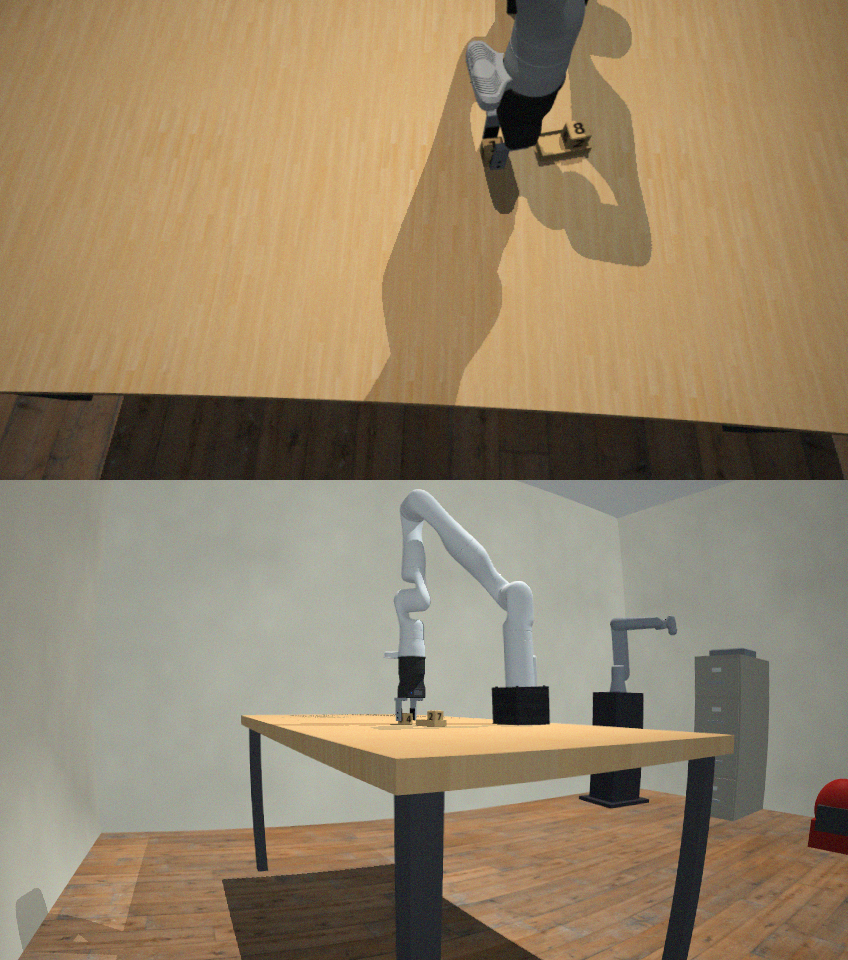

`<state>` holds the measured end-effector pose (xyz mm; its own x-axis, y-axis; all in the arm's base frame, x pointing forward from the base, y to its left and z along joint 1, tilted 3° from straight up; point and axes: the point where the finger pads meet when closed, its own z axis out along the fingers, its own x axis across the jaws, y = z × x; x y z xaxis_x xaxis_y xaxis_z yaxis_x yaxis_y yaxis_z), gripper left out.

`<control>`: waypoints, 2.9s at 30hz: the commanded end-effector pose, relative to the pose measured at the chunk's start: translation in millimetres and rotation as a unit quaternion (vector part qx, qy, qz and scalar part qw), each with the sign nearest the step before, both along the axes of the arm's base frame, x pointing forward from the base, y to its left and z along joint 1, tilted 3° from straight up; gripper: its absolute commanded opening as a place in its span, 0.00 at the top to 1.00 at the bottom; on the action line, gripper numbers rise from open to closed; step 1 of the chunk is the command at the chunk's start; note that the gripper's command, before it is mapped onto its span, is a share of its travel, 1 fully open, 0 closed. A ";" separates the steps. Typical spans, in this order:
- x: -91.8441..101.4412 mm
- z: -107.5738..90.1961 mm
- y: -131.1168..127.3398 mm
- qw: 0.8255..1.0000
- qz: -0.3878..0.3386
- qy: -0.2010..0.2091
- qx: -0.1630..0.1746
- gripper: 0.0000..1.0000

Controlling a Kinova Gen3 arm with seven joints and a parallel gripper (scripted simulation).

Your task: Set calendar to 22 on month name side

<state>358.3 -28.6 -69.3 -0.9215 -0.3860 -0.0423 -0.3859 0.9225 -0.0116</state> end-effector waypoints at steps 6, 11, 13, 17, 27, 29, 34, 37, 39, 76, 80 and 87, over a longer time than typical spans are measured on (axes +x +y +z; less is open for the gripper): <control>2.9 -0.5 0.4 1.000 -0.004 -0.003 0.001 0.10; 2.9 -0.5 0.4 1.000 -0.004 -0.003 0.001 0.10; 2.9 -0.5 0.4 1.000 -0.004 -0.003 0.001 0.10; 2.9 -0.5 0.4 1.000 -0.004 -0.003 0.001 0.10; 2.9 -0.5 0.4 1.000 -0.004 -0.003 0.001 0.40; 2.9 -0.5 0.4 1.000 -0.004 -0.003 0.001 0.40; 2.9 -0.5 0.4 1.000 -0.004 -0.003 0.001 0.40; 2.9 -0.5 0.4 1.000 -0.004 -0.003 0.001 0.40; 2.9 -0.5 0.4 1.000 -0.004 -0.003 0.001 0.40; 2.4 47.6 -1.3 1.000 -0.004 -0.005 -0.001 0.40; 1.5 66.0 -1.6 1.000 -0.004 -0.005 -0.001 0.40; 0.3 86.5 -1.8 1.000 -0.004 -0.005 -0.001 0.40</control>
<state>352.1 -22.4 2.0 -0.9204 -0.3892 -0.0376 -0.3891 0.9211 -0.0103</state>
